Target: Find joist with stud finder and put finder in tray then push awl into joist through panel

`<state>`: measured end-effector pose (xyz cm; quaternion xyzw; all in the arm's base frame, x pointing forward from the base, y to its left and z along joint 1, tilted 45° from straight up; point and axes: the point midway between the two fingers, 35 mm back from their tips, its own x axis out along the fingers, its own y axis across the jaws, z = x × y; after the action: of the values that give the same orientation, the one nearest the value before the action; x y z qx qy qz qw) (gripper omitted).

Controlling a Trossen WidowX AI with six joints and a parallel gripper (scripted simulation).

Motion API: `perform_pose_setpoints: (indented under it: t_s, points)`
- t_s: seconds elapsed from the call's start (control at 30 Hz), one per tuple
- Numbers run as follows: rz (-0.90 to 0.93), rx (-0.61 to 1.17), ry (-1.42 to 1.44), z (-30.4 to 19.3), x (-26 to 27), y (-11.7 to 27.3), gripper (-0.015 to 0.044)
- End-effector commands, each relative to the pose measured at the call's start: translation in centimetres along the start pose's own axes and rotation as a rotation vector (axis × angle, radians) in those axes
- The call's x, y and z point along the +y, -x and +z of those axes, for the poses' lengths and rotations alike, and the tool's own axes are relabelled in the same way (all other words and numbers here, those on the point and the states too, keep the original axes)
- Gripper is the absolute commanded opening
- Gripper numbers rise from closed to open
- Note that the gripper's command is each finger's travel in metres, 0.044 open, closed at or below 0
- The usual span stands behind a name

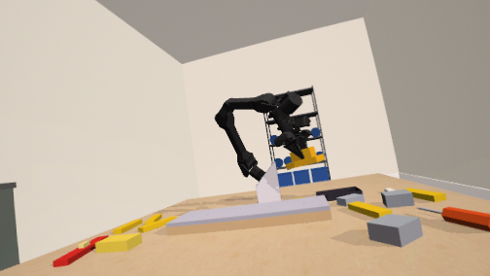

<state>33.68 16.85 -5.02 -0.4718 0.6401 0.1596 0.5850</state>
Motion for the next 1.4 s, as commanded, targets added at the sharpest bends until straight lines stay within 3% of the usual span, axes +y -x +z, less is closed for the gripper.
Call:
perform_pose_setpoints:
  t_s: [0.0,0.57,1.37]
  points:
    - [0.028,0.007,0.1,1.1,3.8,-1.1,0.0]
    - [0.107,0.101,0.465,0.7,18.3,-6.5,0.0]
    - [0.107,0.103,0.468,-0.9,18.1,-11.5,0.0]
